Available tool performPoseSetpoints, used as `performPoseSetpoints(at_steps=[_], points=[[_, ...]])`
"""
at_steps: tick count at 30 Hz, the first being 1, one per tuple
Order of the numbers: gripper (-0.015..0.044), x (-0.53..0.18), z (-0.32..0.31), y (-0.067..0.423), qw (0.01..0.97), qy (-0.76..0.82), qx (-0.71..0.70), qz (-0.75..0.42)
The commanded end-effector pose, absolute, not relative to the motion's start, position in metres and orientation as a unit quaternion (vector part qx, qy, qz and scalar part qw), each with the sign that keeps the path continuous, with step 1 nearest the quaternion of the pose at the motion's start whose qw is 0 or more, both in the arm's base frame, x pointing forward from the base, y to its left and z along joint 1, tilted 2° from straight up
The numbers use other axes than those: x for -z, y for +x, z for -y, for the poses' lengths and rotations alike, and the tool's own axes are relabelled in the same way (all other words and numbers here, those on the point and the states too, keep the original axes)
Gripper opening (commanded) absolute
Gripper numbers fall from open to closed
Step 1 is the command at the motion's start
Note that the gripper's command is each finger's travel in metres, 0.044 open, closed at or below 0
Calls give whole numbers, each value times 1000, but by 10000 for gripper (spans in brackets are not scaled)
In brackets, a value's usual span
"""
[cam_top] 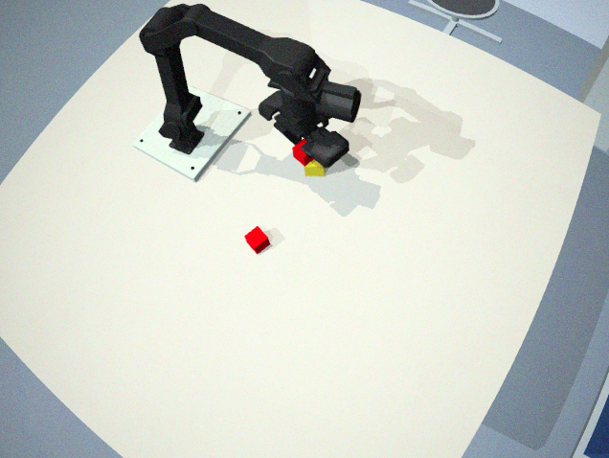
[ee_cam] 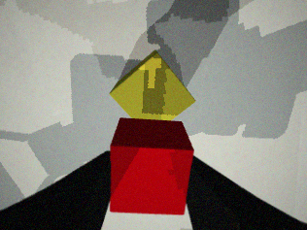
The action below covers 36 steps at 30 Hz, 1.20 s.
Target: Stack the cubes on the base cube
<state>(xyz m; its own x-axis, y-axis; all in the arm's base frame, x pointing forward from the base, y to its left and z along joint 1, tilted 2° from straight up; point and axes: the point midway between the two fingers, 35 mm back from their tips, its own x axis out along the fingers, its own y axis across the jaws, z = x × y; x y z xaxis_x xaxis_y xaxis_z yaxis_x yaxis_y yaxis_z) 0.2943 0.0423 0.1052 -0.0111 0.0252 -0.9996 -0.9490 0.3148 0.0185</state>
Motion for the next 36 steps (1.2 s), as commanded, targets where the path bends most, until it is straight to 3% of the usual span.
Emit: performPoseSetpoints(at_steps=[1, 36], points=[[105, -104, -43, 296, 576, -406, -425, -567], [105, -79, -44, 295, 576, -406, -425, -567]])
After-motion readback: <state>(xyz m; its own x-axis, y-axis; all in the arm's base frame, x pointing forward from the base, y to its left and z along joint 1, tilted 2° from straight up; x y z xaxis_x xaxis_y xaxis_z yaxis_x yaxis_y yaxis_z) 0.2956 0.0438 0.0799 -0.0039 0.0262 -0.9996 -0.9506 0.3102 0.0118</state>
